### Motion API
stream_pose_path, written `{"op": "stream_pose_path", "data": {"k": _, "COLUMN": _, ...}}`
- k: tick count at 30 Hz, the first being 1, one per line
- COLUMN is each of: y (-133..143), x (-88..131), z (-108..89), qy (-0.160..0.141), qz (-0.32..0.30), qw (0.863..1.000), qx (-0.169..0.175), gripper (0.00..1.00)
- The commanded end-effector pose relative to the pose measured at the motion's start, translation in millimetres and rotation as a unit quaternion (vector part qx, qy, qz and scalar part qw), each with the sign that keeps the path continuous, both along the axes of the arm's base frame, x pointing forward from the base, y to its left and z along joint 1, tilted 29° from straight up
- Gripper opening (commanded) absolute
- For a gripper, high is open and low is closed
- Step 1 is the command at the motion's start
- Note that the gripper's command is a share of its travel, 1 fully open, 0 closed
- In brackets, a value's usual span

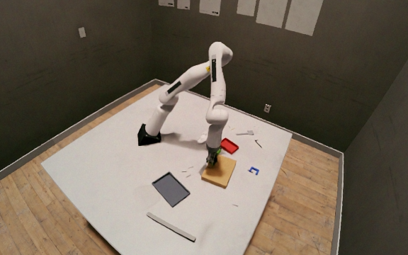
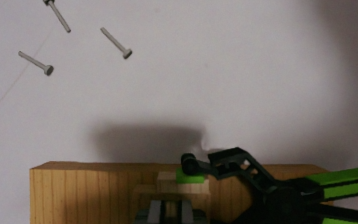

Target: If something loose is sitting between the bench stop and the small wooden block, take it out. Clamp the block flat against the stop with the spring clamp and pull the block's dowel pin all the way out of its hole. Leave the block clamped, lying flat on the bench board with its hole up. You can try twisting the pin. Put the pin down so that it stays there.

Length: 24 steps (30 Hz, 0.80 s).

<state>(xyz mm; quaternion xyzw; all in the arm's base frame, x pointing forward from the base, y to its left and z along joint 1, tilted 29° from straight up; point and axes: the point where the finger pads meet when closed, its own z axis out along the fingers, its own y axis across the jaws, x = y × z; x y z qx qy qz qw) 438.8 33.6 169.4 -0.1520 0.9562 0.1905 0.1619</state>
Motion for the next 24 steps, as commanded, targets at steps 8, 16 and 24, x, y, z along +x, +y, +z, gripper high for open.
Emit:
{"op": "stream_pose_path", "data": {"k": 8, "y": -0.1, "x": -0.1, "z": 0.1, "qy": -0.003, "qz": 0.003, "qw": 1.000, "qx": -0.001, "gripper": 0.10}}
{"op": "stream_pose_path", "data": {"k": 16, "y": -0.1, "x": -0.1, "z": 0.1, "qy": -0.003, "qz": 0.004, "qw": 1.000, "qx": -0.002, "gripper": 0.10}}
{"op": "stream_pose_path", "data": {"k": 24, "y": -0.1, "x": -0.1, "z": 0.1, "qy": -0.004, "qz": 0.005, "qw": 1.000, "qx": -0.002, "gripper": 0.10}}
